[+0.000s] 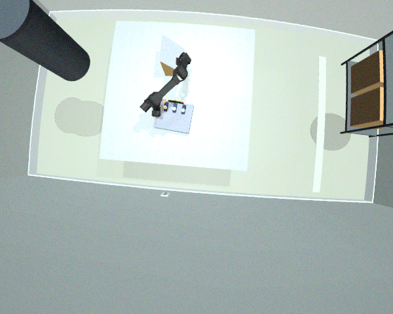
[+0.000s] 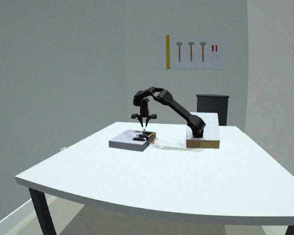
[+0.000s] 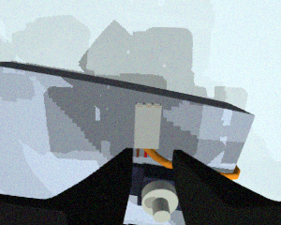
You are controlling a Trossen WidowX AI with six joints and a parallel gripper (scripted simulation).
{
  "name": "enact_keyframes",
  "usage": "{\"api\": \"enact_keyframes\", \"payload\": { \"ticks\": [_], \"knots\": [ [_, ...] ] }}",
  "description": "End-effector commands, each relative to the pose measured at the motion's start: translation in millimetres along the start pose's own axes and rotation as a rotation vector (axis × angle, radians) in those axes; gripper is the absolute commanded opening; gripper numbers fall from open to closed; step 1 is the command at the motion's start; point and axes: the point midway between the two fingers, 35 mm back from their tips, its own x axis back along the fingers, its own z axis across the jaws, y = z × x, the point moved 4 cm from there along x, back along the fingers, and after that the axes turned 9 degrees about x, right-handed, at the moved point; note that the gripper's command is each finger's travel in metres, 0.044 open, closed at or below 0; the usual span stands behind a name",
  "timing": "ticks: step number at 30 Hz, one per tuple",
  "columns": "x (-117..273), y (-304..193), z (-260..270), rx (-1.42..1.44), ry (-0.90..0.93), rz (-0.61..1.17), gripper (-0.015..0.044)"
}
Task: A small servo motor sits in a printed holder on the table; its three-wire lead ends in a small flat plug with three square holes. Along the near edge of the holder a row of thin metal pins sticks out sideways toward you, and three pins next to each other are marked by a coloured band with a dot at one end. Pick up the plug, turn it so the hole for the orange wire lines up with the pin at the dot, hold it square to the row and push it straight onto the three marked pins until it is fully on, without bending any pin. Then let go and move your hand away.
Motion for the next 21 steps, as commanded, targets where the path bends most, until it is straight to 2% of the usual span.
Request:
{"api": "enact_keyframes", "payload": {
  "ticks": [1,20,21],
  "knots": [
    [-10.4,-0.8,2.1,-0.002,0.004,0.004,0.0115],
    [-36.3,-1.2,2.0,-0.002,0.004,0.005,0.0115],
    [-36.3,-1.2,2.0,-0.002,0.004,0.005,0.0089]
  ]
}}
